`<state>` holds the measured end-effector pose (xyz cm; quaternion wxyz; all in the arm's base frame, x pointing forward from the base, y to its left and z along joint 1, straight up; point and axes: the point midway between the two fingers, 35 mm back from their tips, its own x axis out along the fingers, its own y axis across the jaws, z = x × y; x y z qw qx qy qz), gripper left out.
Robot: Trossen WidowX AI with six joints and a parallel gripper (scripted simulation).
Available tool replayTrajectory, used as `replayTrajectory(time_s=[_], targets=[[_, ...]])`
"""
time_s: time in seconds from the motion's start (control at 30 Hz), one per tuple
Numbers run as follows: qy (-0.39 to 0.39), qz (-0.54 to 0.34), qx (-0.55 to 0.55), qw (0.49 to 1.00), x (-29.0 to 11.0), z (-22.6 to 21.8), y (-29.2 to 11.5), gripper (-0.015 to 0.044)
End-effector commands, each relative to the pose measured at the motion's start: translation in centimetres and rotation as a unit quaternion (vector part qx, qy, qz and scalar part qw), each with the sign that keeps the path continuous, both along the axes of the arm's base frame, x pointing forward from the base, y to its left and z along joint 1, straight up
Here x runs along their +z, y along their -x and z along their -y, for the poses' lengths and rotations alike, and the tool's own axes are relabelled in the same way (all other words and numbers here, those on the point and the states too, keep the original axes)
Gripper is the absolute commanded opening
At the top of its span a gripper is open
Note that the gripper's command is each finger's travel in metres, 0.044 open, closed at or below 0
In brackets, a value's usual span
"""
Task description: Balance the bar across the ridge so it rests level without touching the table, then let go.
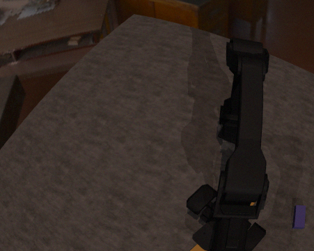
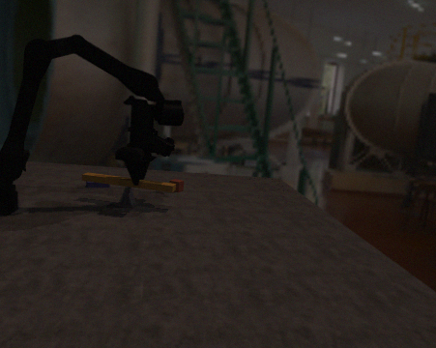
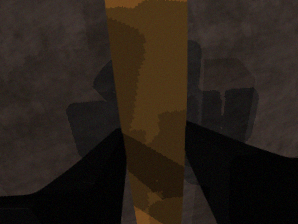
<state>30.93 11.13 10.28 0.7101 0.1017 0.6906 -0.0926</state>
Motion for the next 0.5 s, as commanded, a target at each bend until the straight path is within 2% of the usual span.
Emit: replayTrajectory(time_s=[0.0,0.47], targets=[[0.000,0.000,0.000,1.000,0.00,0.00,0.00,0.0000],[0.000,0.000,0.000,1.000,0.00,0.00,0.00,0.0000]])
